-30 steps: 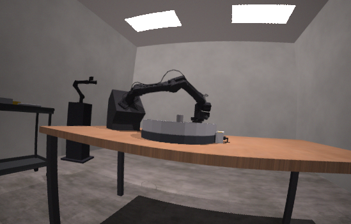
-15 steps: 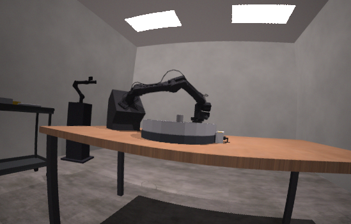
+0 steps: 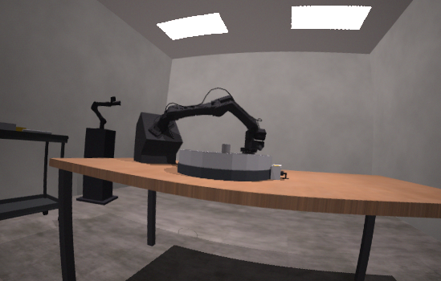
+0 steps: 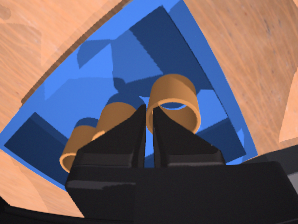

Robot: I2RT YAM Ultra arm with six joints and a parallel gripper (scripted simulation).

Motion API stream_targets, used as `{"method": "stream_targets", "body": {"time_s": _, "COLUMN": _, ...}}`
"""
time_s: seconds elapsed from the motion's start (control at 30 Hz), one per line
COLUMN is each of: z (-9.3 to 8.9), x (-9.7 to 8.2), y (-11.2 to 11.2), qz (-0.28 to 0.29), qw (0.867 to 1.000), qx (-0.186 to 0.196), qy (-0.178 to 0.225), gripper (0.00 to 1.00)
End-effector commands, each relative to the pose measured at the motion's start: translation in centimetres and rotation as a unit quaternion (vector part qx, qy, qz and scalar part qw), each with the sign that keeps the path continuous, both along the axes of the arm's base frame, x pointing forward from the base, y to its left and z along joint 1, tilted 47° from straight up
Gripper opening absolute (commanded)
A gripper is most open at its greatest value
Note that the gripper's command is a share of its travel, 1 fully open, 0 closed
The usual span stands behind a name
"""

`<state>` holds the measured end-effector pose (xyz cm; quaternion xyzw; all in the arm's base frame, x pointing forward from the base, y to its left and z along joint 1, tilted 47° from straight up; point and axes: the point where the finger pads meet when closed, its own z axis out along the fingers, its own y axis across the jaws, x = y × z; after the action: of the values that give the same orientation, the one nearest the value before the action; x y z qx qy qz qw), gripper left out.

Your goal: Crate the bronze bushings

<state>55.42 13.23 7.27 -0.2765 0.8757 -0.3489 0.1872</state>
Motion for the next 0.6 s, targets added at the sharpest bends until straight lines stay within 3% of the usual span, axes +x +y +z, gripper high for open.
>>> {"method": "stream_targets", "body": {"time_s": 0.0, "z": 1.86, "x": -0.02, "y": 2.00, "qz": 0.018, "qw": 1.000, "qx": 0.010, "qy": -0.014, "gripper": 0.00}}
{"method": "stream_targets", "body": {"time_s": 0.57, "z": 1.65, "x": -0.01, "y": 1.98, "qz": 0.018, "qw": 1.000, "qx": 0.009, "qy": -0.012, "gripper": 0.00}}
